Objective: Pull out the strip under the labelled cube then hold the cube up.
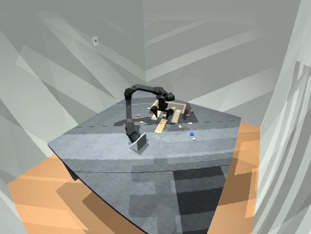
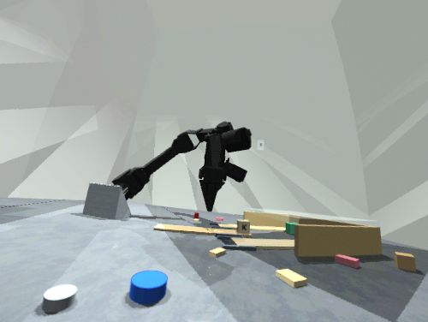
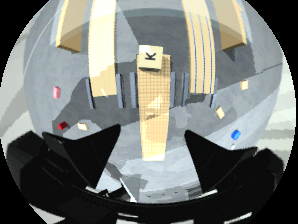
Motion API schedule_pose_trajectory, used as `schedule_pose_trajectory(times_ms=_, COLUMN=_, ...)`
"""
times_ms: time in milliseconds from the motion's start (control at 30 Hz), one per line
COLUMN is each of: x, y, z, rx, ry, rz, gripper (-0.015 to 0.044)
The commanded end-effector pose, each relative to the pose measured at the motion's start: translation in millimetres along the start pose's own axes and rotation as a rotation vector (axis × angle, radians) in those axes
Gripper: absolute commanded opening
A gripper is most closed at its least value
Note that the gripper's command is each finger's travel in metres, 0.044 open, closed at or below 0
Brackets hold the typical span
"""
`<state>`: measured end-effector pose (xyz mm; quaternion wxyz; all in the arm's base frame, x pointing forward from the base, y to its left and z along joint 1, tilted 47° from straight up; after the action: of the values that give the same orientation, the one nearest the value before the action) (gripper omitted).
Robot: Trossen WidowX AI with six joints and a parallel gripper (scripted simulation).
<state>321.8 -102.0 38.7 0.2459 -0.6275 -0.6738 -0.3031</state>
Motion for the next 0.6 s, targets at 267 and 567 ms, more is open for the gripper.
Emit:
schedule_pose_trajectory(times_ms=267, x=6.1, y=47.2, z=-5.7, rx=-0.003, ry=0.004, rz=0.005, gripper=0.044)
schedule_pose_trajectory(times_ms=567, x=11.4, y=83.9, z=-9.9, rx=-0.005, ry=0.005, rz=0.004, gripper=0.044)
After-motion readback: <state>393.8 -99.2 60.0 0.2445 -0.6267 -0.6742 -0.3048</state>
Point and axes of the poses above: the point midway between the two fingers, 35 mm back from their tips, its own z axis out along the fingers, its own x axis across the jaws, y = z × x, the point moved 4 cm from there along -z, back along the fingers, and after that the axes turned 1 degree about -z, right-handed, at the moved point
